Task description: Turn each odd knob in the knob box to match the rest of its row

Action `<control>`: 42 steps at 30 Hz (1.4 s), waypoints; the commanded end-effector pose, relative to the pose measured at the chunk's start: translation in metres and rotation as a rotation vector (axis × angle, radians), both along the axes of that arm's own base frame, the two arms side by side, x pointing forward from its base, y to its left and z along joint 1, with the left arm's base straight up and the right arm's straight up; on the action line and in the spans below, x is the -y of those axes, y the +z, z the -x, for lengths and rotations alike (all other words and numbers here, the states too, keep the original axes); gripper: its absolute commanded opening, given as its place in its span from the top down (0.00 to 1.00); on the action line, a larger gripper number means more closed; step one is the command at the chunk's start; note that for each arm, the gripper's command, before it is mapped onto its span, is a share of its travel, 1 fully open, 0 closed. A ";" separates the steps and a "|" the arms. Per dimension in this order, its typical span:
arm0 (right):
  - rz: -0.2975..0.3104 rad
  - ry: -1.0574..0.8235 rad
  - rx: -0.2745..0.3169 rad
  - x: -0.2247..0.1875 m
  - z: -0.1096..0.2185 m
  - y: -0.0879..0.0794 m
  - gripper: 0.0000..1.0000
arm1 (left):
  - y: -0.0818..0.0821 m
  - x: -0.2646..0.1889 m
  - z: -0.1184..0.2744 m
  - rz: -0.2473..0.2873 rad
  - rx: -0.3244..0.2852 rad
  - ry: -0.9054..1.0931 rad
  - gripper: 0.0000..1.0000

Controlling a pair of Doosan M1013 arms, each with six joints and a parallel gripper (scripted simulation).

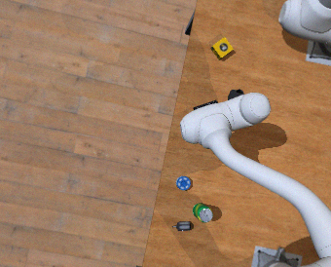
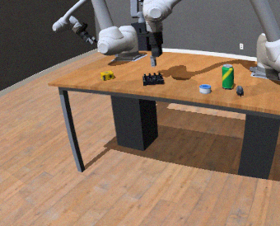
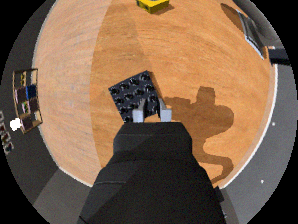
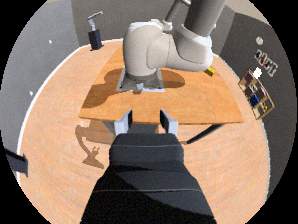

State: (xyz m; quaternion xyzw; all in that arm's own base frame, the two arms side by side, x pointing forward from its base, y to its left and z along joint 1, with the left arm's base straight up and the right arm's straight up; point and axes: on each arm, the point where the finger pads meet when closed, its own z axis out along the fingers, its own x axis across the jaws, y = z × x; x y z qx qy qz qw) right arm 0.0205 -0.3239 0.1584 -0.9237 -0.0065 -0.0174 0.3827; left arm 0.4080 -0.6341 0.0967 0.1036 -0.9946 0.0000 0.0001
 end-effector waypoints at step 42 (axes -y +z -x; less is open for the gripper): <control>0.001 0.000 0.000 0.000 0.000 0.000 0.00 | -0.034 0.001 0.000 0.001 0.001 0.000 0.54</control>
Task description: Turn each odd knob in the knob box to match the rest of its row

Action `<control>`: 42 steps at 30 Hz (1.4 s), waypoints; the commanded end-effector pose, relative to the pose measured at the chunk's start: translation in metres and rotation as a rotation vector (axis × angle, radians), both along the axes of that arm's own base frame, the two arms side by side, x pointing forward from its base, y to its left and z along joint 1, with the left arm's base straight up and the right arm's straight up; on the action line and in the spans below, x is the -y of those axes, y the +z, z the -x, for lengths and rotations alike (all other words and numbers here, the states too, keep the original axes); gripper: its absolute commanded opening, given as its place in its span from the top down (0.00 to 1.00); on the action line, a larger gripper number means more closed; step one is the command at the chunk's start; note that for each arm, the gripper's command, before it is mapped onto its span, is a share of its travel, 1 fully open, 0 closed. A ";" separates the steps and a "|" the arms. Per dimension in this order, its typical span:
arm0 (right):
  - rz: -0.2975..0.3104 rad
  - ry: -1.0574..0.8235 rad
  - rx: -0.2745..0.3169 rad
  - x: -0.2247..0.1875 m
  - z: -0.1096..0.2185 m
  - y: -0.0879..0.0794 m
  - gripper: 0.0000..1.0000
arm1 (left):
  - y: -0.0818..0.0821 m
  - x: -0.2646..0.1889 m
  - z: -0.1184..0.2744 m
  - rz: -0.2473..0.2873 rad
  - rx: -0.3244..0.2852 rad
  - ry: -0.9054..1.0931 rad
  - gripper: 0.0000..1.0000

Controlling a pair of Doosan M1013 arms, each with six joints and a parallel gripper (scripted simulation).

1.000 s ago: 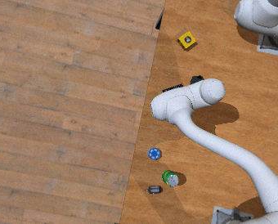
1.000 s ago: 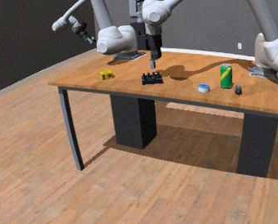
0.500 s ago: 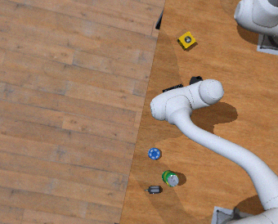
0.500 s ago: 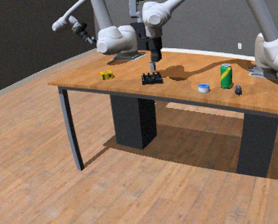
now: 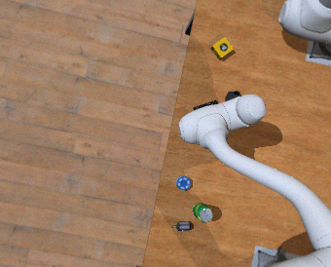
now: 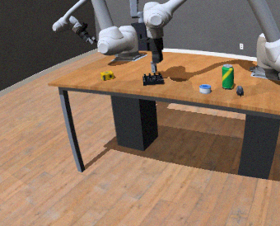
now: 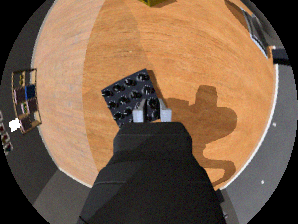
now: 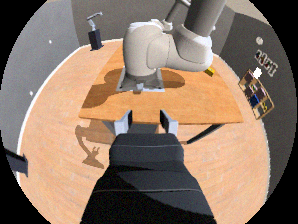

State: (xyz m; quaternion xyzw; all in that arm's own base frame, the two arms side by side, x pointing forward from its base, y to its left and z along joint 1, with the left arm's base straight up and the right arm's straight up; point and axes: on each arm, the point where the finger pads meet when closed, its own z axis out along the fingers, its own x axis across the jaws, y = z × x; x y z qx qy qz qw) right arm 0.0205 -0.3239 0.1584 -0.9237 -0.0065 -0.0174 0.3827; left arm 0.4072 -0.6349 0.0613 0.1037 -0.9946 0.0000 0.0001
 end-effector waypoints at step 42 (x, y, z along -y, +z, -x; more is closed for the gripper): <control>0.001 0.000 0.000 0.000 0.000 0.000 0.00 | -0.013 0.000 0.000 0.001 0.001 0.000 0.54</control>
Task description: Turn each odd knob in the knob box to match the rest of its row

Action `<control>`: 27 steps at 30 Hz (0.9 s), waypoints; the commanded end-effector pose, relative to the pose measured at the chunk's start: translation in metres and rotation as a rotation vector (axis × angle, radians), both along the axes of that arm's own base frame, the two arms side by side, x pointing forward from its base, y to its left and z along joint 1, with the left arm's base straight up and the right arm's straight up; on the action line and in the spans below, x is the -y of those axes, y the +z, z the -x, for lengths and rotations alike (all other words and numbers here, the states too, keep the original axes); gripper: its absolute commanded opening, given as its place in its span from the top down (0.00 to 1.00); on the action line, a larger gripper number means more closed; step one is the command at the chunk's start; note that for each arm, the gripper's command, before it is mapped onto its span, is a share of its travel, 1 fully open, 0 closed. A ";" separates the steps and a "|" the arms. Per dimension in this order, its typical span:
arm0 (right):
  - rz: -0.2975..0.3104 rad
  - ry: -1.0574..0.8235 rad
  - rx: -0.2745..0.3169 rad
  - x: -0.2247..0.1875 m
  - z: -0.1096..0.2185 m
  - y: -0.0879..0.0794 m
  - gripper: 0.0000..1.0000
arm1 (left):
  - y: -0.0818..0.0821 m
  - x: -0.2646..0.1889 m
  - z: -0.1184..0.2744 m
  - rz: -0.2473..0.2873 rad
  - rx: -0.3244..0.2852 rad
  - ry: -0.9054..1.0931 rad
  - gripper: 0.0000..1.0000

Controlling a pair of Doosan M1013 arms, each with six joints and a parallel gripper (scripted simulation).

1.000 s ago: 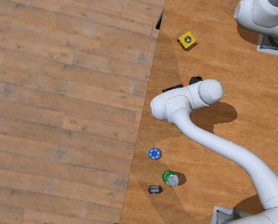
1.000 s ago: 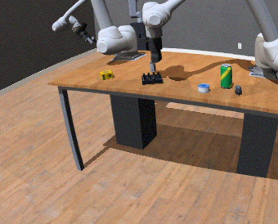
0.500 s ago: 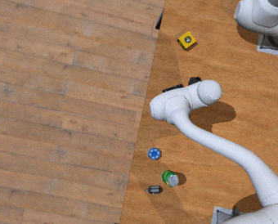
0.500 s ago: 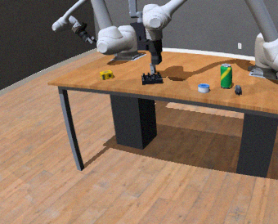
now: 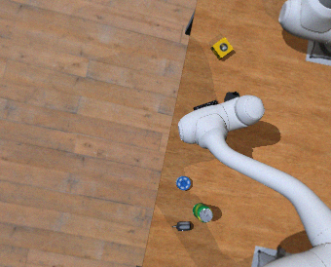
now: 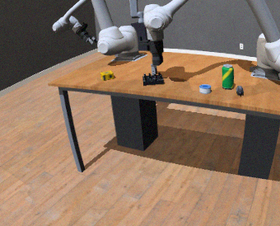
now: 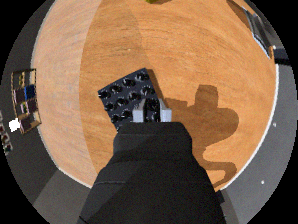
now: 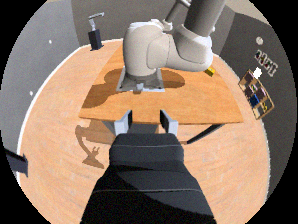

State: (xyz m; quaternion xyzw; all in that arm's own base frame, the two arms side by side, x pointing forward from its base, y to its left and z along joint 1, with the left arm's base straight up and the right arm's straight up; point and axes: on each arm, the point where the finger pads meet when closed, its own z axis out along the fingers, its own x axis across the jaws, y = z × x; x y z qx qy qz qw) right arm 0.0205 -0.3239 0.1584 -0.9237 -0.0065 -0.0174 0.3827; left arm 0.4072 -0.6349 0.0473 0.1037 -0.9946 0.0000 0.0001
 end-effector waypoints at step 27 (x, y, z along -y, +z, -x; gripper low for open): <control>0.001 0.000 0.000 0.000 0.000 0.000 0.00 | 0.001 0.000 0.000 0.001 0.001 -0.060 0.70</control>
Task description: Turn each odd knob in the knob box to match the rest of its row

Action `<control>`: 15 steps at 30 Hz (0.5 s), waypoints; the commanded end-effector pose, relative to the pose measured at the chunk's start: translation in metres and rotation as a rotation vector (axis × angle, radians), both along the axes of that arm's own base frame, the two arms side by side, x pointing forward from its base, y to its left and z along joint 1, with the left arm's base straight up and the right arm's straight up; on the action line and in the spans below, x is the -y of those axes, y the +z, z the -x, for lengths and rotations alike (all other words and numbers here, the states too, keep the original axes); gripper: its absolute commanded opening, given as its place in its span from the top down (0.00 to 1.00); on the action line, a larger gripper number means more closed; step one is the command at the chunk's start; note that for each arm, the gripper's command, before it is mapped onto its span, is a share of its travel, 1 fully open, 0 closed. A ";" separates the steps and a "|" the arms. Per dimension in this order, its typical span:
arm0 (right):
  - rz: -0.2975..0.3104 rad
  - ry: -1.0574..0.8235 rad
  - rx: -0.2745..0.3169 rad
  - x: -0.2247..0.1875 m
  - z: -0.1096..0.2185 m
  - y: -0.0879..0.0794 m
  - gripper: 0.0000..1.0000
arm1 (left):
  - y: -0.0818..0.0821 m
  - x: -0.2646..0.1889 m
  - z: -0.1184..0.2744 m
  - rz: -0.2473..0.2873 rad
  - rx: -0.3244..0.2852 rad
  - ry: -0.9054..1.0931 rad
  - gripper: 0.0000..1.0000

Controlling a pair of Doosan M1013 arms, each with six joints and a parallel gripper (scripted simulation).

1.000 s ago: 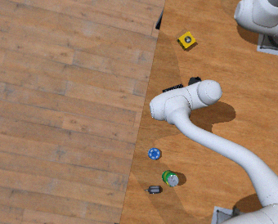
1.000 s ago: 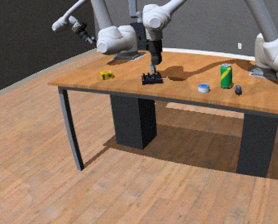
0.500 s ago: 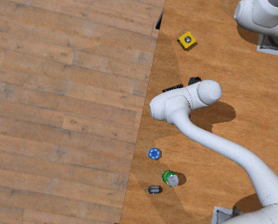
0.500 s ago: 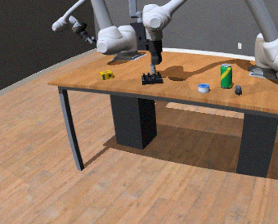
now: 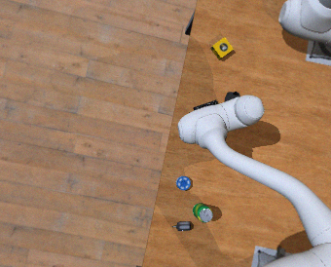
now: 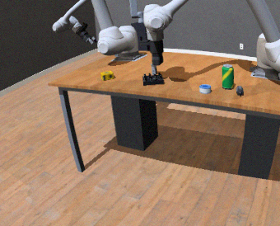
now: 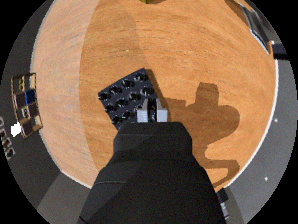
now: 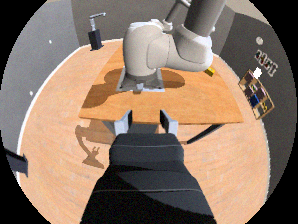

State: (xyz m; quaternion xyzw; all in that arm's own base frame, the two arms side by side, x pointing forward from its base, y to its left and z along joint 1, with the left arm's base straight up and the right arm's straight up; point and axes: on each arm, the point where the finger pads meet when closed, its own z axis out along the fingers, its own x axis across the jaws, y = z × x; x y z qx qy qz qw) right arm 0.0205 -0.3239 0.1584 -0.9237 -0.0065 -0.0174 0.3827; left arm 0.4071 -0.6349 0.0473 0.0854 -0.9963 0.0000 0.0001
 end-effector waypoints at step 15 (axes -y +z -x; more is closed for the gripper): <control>0.001 0.000 0.000 0.000 0.000 0.000 0.00 | 0.001 0.000 0.000 0.001 0.001 -0.280 0.70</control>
